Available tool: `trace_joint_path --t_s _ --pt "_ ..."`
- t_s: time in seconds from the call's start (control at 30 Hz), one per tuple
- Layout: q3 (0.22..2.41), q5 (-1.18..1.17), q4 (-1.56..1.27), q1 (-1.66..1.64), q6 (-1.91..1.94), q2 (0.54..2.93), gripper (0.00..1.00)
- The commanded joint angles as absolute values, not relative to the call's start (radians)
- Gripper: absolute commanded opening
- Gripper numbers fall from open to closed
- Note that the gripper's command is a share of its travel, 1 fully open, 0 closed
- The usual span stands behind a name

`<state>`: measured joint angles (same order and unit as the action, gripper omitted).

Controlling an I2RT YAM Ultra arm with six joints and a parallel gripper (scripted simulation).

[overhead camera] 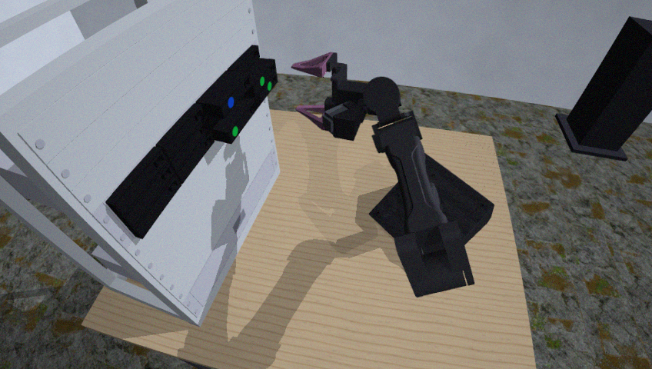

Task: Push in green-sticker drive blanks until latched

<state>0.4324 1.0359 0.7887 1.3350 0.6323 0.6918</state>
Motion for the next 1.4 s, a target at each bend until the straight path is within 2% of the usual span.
trace_joint_path --t_s 0.0,1.37 --pt "0.417 1.043 0.867 1.354 0.595 0.711 1.0" --pt "0.446 1.034 0.889 1.356 0.585 0.704 1.0"
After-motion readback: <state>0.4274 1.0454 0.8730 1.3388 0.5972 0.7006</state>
